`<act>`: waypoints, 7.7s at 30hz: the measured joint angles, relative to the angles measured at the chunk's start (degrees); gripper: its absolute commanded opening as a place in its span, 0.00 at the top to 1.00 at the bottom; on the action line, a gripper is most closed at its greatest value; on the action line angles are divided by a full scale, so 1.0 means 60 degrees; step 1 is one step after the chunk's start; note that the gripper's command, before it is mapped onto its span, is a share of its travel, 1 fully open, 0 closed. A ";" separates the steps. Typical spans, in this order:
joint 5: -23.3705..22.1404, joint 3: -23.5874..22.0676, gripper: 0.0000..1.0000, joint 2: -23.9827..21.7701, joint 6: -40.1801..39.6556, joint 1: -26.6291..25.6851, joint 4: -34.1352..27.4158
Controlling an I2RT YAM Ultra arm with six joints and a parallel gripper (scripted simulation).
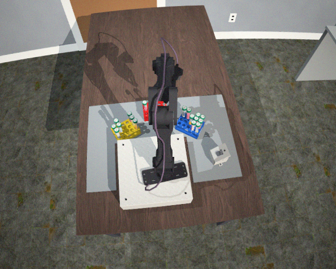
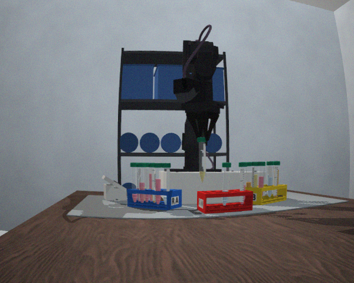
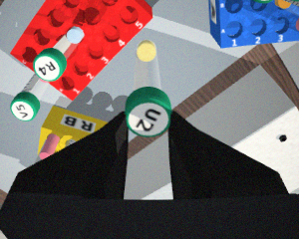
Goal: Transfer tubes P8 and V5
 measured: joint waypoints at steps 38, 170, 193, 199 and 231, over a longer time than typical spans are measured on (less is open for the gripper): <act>0.0000 0.2273 1.00 0.1723 0.0175 0.0200 -0.0506; 0.0000 0.1464 1.00 0.1821 0.0164 0.0164 0.0430; 0.0000 0.1133 1.00 0.1905 0.0226 0.0240 0.0816; 0.0000 0.1064 1.00 0.1905 0.0233 0.0240 0.0914; 0.0018 0.0696 1.00 0.2062 0.0255 0.0262 0.1388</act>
